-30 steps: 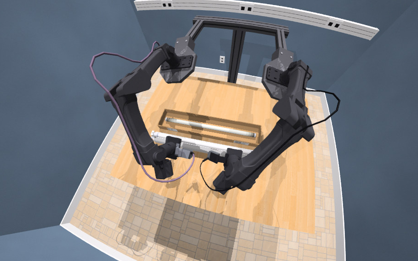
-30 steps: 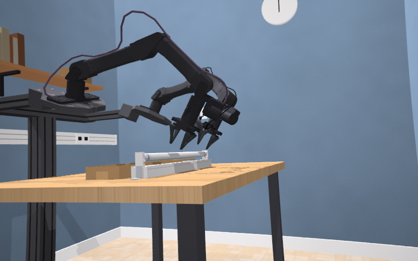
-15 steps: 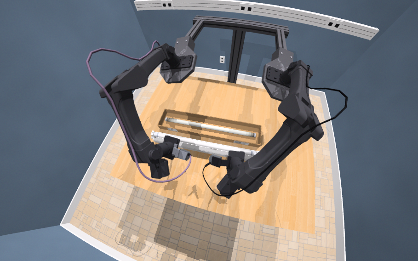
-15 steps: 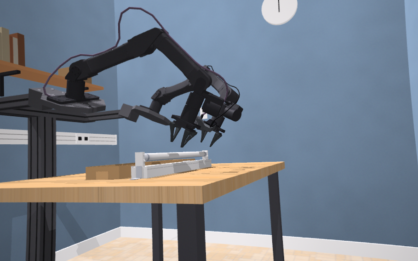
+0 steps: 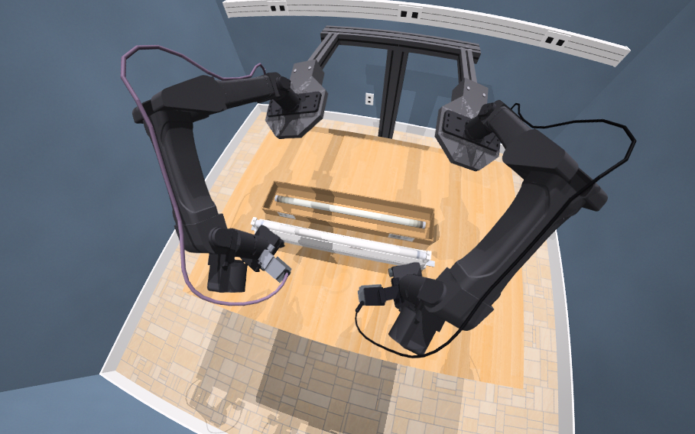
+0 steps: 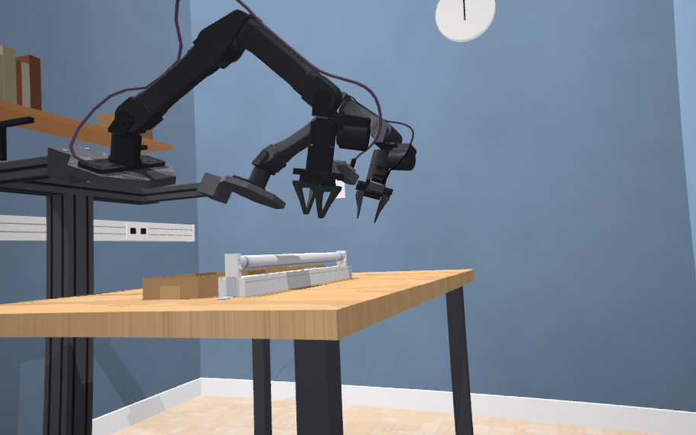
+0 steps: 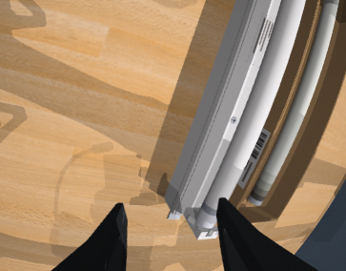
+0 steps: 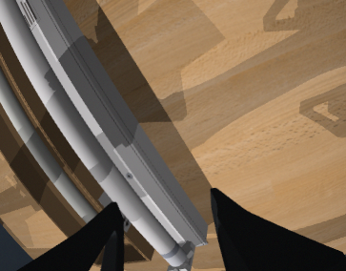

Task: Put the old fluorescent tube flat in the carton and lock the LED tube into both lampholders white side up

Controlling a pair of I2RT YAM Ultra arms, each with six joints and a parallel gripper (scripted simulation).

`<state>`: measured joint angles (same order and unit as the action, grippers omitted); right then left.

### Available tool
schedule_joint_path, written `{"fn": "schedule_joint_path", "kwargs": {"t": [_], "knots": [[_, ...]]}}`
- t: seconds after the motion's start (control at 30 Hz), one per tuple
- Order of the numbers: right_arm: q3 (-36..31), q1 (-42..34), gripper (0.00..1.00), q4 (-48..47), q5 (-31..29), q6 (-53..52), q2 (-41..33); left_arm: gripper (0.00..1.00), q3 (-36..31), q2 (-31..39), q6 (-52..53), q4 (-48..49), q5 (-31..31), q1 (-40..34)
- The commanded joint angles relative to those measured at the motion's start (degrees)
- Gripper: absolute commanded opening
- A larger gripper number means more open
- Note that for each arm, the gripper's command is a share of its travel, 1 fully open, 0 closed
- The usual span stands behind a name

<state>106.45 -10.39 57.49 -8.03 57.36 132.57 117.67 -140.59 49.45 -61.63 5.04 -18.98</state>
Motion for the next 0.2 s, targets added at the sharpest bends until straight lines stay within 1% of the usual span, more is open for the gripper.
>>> {"fn": "schedule_joint_path", "kwargs": {"t": [0.0, 0.17], "knots": [[-2.3, 1.0, 0.49, -5.8, 1.5, -5.5, -6.4, 0.49, -2.8, 6.3, -5.0, 6.4, -1.2, 2.0], [-5.9, 1.9, 0.49, -11.1, 3.1, -12.7, -14.6, 0.49, -8.1, 15.6, -11.3, 12.8, -2.2, 4.4]]}}
